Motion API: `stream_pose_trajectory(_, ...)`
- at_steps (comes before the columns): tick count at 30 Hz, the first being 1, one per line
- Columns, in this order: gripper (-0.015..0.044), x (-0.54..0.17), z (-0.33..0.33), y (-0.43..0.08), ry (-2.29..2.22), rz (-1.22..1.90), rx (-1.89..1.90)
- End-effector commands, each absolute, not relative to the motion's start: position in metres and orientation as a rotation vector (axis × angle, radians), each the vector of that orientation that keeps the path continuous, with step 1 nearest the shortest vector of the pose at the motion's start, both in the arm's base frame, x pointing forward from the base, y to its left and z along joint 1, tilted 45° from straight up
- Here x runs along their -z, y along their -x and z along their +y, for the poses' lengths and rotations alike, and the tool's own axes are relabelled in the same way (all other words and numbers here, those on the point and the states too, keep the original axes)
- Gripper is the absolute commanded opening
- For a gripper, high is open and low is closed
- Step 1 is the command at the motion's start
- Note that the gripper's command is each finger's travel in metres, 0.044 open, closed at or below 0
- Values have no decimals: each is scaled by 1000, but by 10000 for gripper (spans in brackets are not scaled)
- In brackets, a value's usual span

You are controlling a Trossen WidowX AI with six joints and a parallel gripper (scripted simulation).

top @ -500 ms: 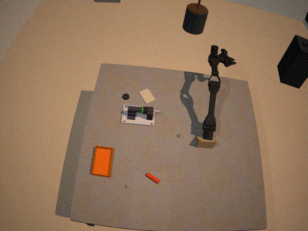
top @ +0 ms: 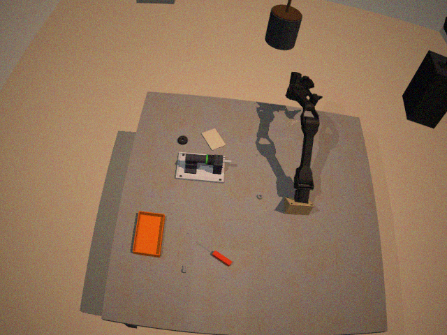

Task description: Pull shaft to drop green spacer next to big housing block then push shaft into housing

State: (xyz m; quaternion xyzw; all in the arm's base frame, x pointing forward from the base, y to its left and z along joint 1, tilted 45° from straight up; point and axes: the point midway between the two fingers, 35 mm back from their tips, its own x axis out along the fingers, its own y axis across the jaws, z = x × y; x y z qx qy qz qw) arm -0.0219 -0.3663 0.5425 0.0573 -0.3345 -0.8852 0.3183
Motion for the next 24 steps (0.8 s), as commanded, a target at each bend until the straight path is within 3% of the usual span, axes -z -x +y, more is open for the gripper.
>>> stream_pose_trajectory(1,440,-522,-371,-30,-289,-950,2079)
stream_pose_trajectory(12,440,-439,-338,-184,-814,-970,1413)
stream_pose_trajectory(24,440,-323,-217,-305,-1486,-708,840)
